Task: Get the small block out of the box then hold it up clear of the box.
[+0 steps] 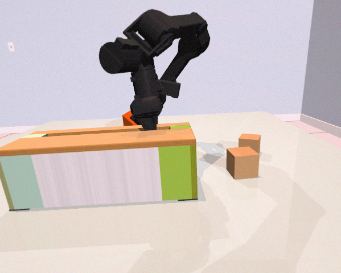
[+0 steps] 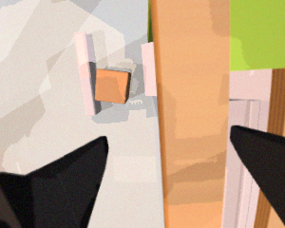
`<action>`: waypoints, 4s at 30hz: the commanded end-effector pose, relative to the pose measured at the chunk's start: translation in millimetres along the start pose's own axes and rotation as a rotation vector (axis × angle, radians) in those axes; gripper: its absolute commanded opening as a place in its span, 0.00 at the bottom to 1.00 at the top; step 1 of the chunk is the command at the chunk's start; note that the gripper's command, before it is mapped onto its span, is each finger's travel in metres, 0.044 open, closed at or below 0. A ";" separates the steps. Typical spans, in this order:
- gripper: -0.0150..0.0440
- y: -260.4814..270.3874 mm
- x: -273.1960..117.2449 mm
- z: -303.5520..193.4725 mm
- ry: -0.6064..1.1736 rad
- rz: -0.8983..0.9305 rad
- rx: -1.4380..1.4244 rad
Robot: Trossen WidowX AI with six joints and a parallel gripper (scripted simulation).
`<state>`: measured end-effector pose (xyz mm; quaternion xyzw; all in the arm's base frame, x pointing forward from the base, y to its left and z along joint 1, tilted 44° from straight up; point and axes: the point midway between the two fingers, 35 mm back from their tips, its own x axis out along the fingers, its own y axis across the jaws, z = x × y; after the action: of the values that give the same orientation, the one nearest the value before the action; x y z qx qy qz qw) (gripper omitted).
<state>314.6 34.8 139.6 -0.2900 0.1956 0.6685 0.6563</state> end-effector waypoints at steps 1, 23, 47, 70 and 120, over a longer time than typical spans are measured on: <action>0.93 -1.8 -33.8 -54.5 0.016 -0.016 0.026; 0.74 7.1 -58.3 -49.6 -0.021 -0.147 1.235; 0.74 17.3 -59.6 -14.3 -0.216 -0.225 2.337; 0.74 29.8 -58.0 13.4 -0.542 -0.126 3.306; 0.74 46.3 -53.5 40.1 -1.150 0.690 4.465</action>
<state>262.0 15.8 198.1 -0.7991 -0.2462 0.4738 0.2763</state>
